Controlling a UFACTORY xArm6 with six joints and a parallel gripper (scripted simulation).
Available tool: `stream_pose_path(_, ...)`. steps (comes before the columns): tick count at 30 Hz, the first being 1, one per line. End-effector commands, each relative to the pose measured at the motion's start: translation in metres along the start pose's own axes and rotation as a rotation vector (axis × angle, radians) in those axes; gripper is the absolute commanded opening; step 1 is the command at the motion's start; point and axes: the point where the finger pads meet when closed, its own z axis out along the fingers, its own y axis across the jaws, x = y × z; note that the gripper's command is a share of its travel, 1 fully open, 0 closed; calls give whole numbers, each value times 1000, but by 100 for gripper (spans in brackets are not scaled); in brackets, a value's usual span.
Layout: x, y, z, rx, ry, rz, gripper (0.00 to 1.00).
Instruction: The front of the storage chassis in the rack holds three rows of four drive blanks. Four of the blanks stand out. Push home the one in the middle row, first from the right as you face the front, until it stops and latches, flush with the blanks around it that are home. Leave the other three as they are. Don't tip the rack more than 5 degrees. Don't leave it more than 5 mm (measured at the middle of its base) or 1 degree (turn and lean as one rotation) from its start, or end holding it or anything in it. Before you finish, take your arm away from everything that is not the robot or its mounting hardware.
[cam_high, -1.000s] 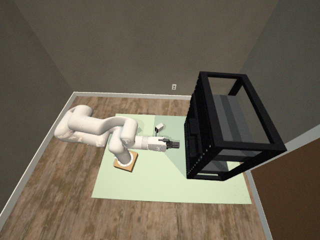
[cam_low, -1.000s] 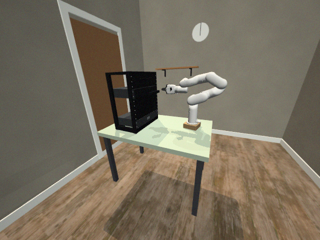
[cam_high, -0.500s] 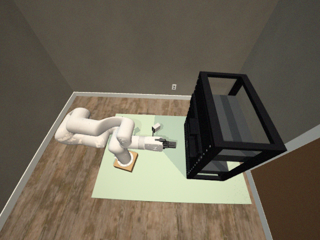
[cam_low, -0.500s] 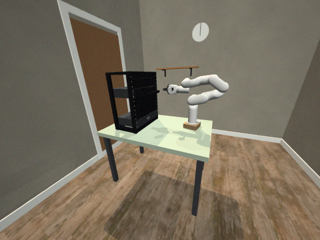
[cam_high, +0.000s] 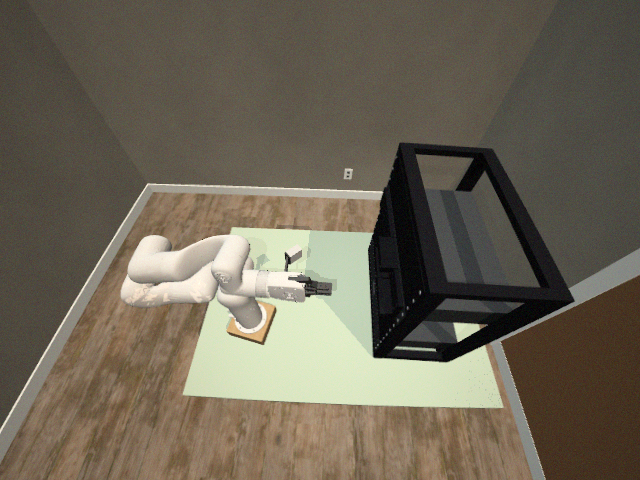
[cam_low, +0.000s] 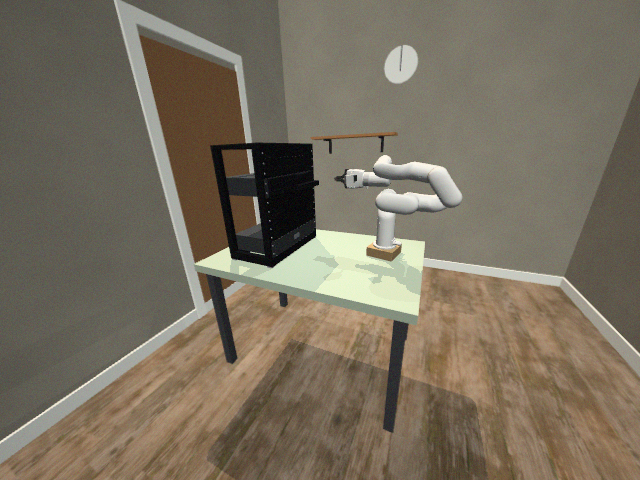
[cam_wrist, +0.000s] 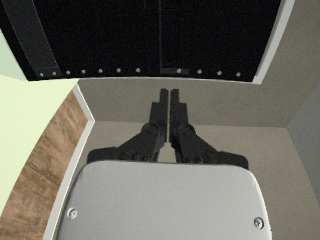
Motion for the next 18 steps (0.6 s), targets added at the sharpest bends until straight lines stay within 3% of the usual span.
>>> stream_pose_path(1,1,2,-36,-3,6,-1,0)
stream_pose_path(8,1,3,-67,-9,1,3,0)
stream_pose_path(18,1,3,-78,16,-3,4,0)
